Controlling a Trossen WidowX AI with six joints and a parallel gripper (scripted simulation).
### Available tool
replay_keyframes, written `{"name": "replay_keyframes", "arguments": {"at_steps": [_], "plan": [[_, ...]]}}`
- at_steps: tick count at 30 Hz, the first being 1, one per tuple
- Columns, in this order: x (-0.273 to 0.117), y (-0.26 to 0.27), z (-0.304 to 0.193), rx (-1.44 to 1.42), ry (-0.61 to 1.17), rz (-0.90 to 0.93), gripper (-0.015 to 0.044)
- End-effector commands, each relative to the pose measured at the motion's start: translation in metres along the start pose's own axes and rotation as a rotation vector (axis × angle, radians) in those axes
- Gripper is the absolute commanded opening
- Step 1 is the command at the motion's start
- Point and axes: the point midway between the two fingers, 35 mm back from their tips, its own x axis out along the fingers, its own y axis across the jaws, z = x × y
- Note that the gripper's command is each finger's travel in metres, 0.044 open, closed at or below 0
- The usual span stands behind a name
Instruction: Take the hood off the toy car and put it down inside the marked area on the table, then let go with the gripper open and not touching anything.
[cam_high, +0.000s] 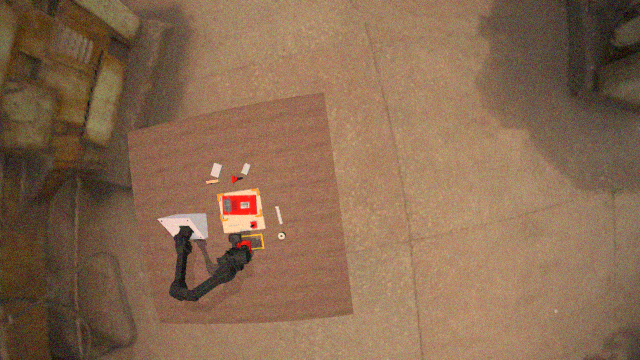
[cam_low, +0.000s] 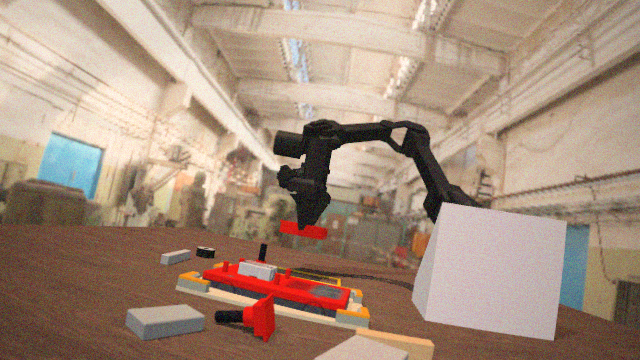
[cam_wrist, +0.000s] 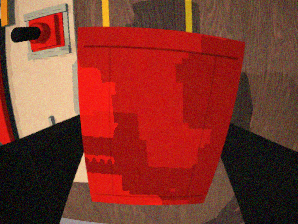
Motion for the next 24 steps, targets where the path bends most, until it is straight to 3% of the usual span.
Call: {"name": "replay_keyframes", "arguments": {"at_steps": [1,24], "plan": [[0.005,0.0,-0.001,-0.006,0.003,-0.005,0.0],[0.024,0.0,0.0,-0.006,0.002,-0.005,0.0]]}}
